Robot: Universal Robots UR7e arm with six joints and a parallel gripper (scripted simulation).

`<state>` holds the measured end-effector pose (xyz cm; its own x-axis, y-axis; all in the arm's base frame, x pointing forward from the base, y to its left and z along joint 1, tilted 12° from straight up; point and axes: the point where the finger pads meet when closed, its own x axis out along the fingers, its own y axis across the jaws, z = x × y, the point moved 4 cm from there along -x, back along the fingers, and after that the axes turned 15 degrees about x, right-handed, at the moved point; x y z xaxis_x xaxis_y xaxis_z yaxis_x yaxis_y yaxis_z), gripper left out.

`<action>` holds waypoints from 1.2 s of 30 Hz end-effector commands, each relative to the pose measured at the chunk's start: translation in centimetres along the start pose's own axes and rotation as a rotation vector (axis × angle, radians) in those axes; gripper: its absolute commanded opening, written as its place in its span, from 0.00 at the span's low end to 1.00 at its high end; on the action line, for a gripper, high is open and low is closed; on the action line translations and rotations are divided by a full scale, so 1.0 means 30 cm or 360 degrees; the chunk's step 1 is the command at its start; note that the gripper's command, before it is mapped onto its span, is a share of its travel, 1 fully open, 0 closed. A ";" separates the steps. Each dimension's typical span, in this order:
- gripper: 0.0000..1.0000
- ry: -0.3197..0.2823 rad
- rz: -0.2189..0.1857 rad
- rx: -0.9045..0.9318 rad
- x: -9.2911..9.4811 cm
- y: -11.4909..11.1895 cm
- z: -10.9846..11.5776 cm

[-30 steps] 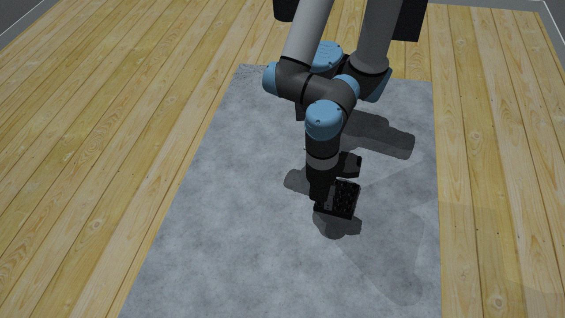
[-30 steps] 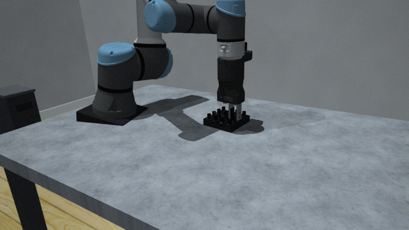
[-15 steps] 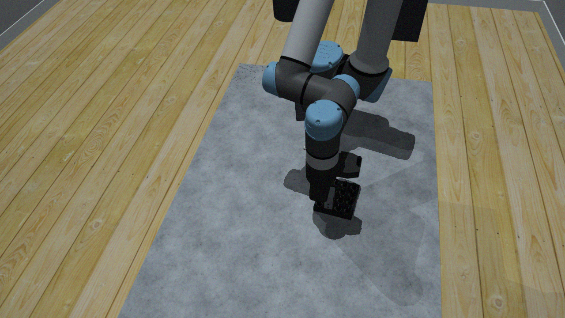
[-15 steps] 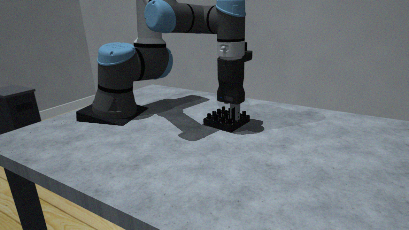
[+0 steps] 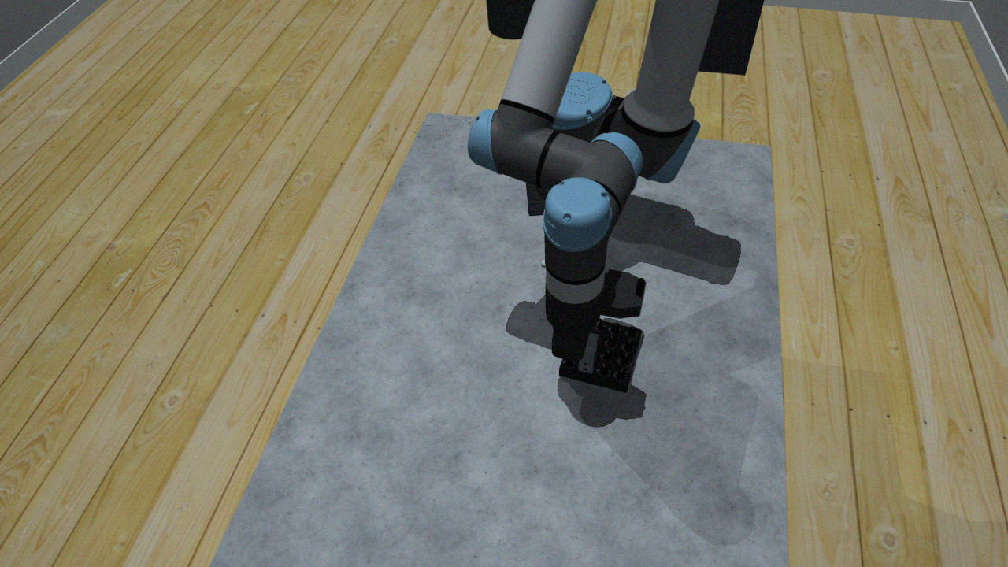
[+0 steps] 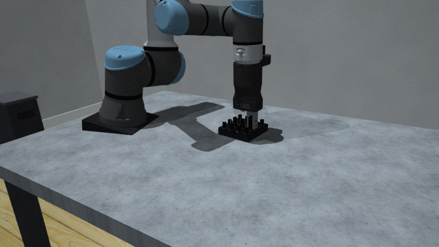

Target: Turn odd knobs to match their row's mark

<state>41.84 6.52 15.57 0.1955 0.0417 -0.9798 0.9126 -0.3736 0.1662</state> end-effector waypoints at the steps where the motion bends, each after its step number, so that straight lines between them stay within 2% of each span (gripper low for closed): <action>1: 0.30 0.0000 0.0002 0.0000 -0.001 0.001 0.000; 20: 0.30 0.0000 0.0002 0.0044 -0.001 0.001 0.000; 36: 0.30 0.0001 0.0002 0.0229 -0.001 0.001 0.000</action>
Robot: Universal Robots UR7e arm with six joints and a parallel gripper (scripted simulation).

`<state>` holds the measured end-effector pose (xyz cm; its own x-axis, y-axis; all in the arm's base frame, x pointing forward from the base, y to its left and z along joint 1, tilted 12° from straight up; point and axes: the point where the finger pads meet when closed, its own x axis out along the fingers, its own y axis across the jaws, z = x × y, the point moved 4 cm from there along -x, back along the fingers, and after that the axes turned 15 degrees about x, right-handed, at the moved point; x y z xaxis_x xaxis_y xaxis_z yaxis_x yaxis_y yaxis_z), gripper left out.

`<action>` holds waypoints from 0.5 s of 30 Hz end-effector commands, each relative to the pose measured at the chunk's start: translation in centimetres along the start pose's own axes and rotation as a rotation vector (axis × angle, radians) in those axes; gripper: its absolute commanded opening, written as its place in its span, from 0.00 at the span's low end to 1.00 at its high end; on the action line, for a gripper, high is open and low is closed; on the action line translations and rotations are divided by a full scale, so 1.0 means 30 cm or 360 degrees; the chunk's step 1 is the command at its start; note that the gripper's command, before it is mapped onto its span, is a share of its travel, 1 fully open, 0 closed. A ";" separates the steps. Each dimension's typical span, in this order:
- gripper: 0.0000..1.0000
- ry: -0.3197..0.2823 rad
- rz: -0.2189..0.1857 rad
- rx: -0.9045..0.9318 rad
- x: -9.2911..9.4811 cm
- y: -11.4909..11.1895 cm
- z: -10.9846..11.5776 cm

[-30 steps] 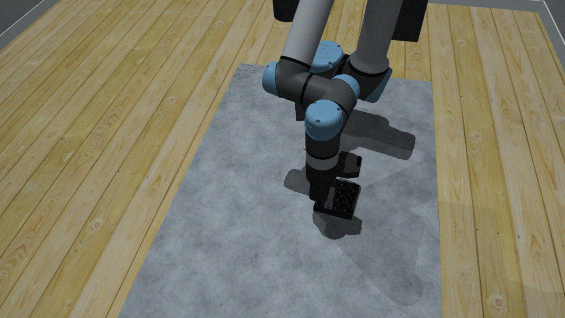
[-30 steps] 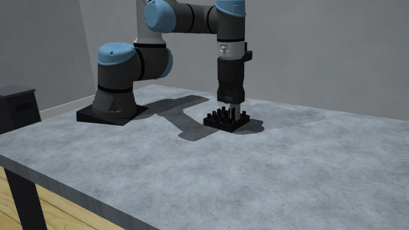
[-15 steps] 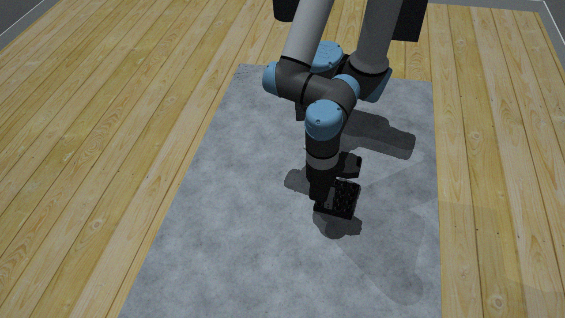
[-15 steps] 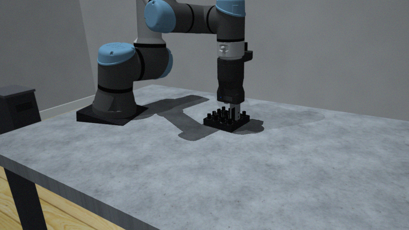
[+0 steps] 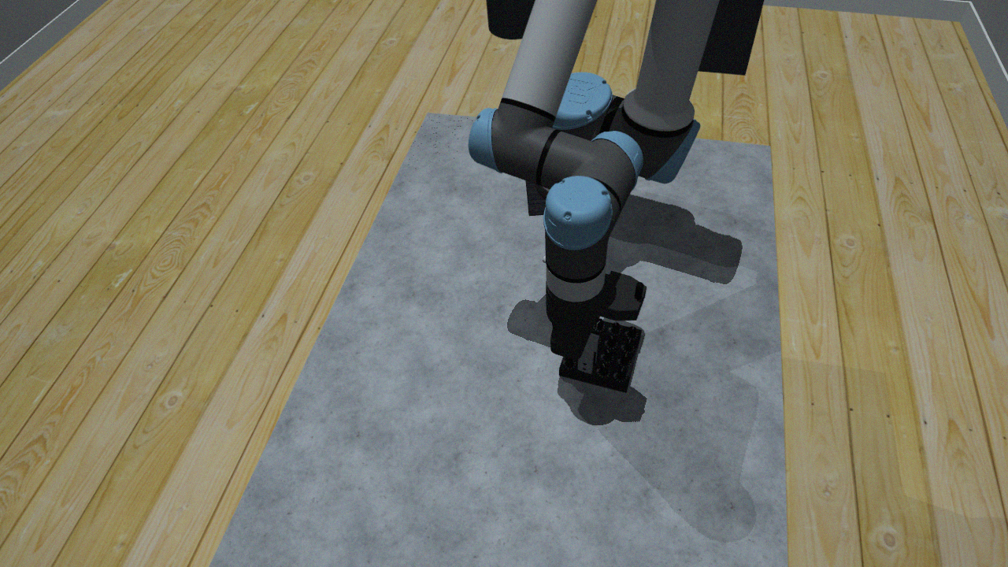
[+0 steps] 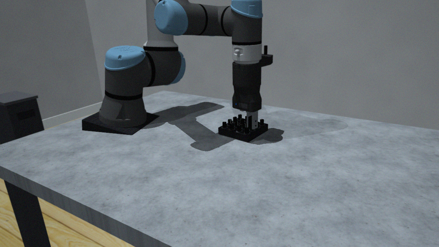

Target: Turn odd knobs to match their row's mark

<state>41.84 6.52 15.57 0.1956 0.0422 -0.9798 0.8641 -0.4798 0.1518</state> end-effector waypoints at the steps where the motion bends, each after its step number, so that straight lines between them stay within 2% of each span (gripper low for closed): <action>1: 0.30 0.0000 0.0002 0.0041 -0.001 0.001 -0.001; 15: 0.30 0.0000 0.0002 0.0361 -0.001 0.001 -0.001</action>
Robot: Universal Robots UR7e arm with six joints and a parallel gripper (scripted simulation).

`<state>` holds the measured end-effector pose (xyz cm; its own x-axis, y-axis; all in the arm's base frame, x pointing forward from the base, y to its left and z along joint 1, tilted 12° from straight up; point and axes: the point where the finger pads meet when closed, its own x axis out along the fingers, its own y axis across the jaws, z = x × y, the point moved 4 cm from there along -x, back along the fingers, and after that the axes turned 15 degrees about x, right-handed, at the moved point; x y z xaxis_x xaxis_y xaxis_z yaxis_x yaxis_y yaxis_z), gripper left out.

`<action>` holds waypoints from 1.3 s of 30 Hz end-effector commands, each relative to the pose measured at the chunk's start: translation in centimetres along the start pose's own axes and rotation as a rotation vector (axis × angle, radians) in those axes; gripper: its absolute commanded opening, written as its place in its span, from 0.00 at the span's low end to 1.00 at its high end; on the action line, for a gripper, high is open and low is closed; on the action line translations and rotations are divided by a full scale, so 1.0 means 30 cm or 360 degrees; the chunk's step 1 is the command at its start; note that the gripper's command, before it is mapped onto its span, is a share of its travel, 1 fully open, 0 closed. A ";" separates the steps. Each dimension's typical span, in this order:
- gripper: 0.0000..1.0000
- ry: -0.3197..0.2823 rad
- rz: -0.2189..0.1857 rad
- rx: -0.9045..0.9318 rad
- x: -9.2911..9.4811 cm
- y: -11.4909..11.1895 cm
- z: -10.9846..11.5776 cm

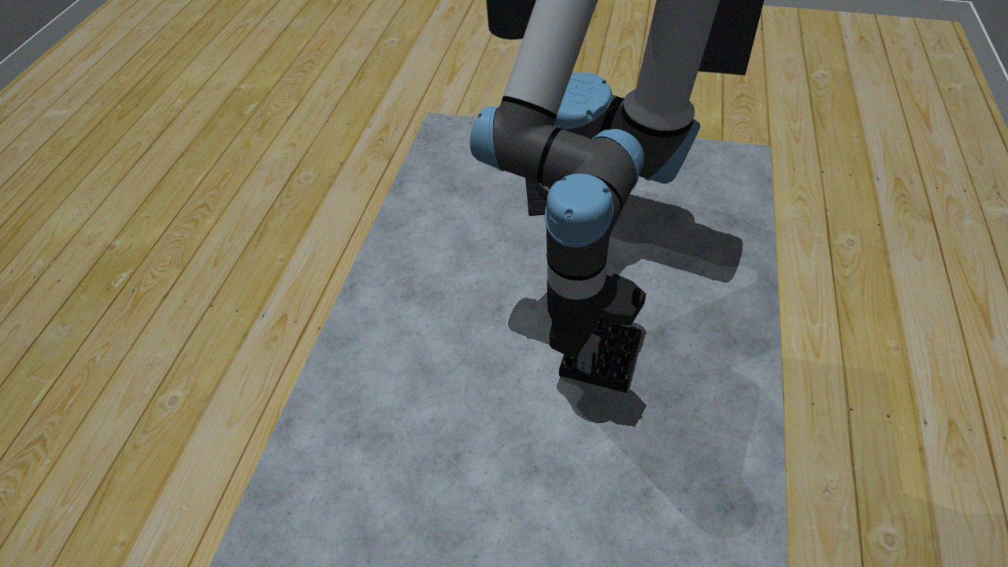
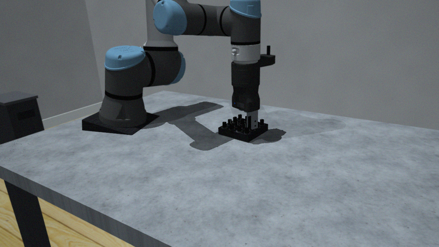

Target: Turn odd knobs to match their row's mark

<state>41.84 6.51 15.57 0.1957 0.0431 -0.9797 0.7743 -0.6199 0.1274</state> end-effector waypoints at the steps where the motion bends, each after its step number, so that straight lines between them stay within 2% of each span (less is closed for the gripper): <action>1: 0.30 -0.0001 0.0003 0.0120 -0.001 0.001 -0.001; 39: 0.30 0.0000 0.0003 0.1163 -0.001 0.001 -0.001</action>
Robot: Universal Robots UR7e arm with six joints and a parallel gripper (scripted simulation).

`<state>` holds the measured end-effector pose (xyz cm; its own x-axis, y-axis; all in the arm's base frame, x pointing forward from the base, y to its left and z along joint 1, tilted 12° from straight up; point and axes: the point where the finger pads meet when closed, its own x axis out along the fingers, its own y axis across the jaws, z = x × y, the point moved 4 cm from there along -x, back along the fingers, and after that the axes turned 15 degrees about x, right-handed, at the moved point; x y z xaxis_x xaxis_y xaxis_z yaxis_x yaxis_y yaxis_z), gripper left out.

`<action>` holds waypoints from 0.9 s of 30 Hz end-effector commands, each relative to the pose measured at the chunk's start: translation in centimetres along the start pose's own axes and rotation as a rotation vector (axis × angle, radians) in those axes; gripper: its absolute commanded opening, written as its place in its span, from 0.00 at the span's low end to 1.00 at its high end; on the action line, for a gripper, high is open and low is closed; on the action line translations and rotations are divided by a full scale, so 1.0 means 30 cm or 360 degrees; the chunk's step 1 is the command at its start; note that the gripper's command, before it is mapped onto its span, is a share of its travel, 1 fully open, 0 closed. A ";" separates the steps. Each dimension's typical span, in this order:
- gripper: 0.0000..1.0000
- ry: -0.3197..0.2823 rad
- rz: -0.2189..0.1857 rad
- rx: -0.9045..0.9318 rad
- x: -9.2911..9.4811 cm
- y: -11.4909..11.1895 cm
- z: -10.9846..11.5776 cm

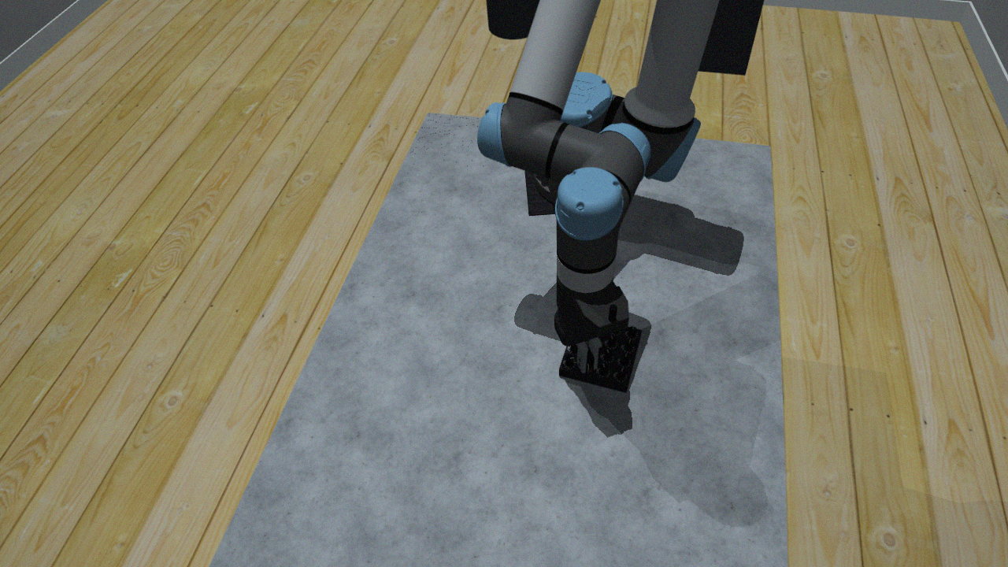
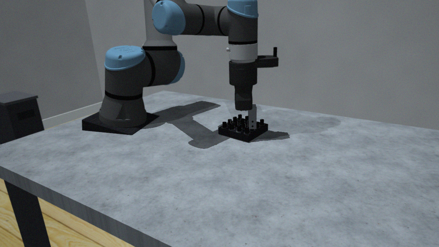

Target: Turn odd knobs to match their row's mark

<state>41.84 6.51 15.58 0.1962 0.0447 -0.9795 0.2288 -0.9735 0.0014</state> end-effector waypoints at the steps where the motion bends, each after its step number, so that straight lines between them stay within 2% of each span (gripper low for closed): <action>1: 0.30 0.0000 0.0005 0.0122 -0.001 0.000 -0.001; 13: 0.30 0.0001 0.0005 0.0490 -0.001 0.000 -0.001; 27: 0.30 0.0001 0.0005 0.0785 -0.001 0.000 -0.001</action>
<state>41.84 6.51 15.57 0.1959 0.0435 -0.9797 -0.2014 -0.9759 -0.0836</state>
